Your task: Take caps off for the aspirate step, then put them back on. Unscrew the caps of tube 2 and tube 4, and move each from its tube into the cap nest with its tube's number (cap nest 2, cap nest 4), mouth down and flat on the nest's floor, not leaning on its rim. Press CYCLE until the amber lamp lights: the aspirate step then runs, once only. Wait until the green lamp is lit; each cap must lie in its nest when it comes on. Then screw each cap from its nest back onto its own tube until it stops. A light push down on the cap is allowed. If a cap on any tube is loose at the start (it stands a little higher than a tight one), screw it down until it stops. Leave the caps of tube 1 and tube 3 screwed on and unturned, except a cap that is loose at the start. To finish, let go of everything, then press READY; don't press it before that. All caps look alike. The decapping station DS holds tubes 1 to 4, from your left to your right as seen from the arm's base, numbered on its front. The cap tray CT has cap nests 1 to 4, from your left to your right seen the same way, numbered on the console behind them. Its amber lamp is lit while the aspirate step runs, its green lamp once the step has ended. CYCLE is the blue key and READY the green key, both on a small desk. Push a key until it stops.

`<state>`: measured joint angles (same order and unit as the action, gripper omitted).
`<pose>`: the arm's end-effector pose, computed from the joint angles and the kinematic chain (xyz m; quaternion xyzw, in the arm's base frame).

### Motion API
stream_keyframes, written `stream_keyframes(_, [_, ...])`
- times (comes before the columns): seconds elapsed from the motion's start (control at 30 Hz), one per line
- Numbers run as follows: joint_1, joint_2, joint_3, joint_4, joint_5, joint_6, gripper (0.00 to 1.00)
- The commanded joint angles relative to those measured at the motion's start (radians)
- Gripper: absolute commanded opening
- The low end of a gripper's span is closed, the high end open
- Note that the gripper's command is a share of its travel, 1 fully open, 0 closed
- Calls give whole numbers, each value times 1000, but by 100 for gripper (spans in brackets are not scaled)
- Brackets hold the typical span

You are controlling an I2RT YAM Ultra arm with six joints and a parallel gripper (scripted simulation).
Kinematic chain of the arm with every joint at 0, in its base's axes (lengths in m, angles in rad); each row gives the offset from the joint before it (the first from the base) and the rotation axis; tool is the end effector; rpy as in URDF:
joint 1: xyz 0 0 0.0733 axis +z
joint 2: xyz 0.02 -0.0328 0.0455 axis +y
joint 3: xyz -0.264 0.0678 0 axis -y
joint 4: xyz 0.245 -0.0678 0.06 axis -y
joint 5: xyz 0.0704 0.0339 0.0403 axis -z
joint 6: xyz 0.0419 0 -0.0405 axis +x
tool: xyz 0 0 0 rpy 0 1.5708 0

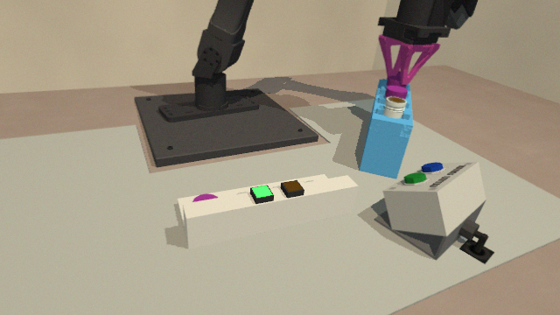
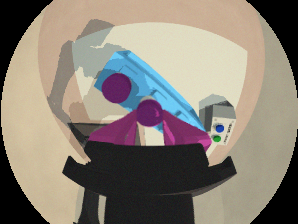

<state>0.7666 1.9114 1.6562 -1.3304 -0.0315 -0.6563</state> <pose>0.2566 0.2505 0.2516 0.6527 -0.7574 -0.0153 0.0083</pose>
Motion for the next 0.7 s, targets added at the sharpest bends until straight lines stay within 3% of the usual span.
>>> stream_keyframes(0.0, [0, -7, 2, 2, 0, 3, 0])
stream_keyframes(0.07, [0, -7, 2, 2, 0, 3, 0])
stream_keyframes(0.1, [0, -7, 2, 2, 0, 3, 49])
stream_keyframes(0.67, [0, -7, 2, 2, 0, 3, 49])
